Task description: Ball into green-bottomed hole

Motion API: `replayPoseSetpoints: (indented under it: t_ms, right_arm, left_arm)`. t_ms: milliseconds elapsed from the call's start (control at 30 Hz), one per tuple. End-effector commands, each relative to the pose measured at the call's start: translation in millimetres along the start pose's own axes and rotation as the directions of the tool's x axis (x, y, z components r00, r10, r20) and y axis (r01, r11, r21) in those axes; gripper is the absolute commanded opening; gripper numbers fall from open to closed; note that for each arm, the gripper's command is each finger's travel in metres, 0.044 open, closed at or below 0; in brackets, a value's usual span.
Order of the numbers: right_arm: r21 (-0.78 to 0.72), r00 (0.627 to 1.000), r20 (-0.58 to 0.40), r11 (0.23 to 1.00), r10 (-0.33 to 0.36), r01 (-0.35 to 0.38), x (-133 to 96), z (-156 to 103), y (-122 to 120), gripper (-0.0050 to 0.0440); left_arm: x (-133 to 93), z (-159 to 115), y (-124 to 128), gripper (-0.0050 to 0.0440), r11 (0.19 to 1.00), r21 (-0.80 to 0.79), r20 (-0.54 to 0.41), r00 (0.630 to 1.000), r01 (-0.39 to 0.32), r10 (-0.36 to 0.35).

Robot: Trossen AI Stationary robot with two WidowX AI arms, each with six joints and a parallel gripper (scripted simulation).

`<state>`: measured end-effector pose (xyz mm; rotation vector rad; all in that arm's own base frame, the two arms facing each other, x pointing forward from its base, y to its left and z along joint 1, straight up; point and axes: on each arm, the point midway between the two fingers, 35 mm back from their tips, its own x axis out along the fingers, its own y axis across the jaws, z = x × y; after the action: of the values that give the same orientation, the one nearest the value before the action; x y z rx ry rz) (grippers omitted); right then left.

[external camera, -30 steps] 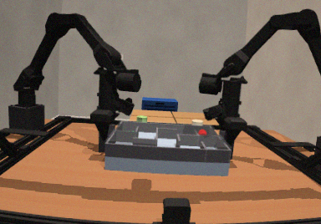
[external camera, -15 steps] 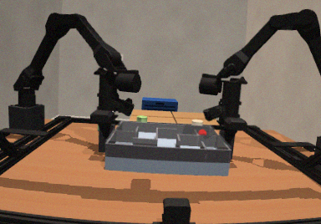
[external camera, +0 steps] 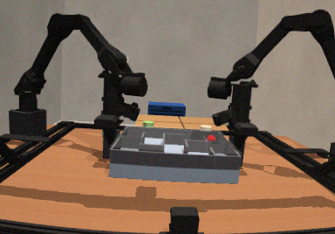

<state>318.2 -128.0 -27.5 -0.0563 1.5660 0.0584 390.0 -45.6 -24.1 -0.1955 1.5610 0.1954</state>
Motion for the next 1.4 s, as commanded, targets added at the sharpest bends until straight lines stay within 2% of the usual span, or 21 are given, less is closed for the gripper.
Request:
replayPoseSetpoints:
  t_ms: [0, 467, 667, 867, 1167, 1367]
  right_arm:
    - [-0.002, 1.000, -0.004, 1.000, -0.001, 0.001, -5.4, -0.7, -0.4, 0.0020]
    - [-0.002, 1.000, -0.004, 1.000, -0.001, 0.001, -35.3, -0.6, -0.3, 0.0020]
    - [-0.002, 1.000, -0.007, 1.000, -0.001, 0.001, -35.9, -0.5, -0.3, 0.0020]
    - [-0.005, 0.999, -0.048, 1.000, -0.002, 0.002, -45.9, 1.4, -0.2, 0.0020]
    - [-0.005, 1.000, -0.026, 1.000, -0.005, 0.005, -41.5, 0.4, -0.1, 0.0020]
    - [-0.004, 1.000, 0.031, 1.000, -0.002, 0.002, -30.3, -1.9, -0.3, 0.0020]
  left_arm:
    - [-7.6, -0.4, -0.1, 0.0020, 1.000, 0.001, -0.001, 1.000, 0.000, 0.000]
    - [-36.2, -0.4, -0.1, 0.0020, 1.000, 0.001, -0.001, 1.000, 0.000, 0.000]
    - [-35.8, -0.5, -0.1, 0.0020, 1.000, 0.000, 0.002, 1.000, 0.000, 0.000]
    - [-29.5, -2.2, -0.1, 0.0020, 1.000, -0.002, 0.043, 0.999, 0.000, 0.000]
    - [-33.7, -1.3, -0.3, 0.0020, 1.000, -0.002, 0.021, 1.000, -0.004, 0.004]
    - [-44.9, 1.3, -0.1, 0.0020, 1.000, -0.002, -0.036, 0.999, -0.001, 0.001]
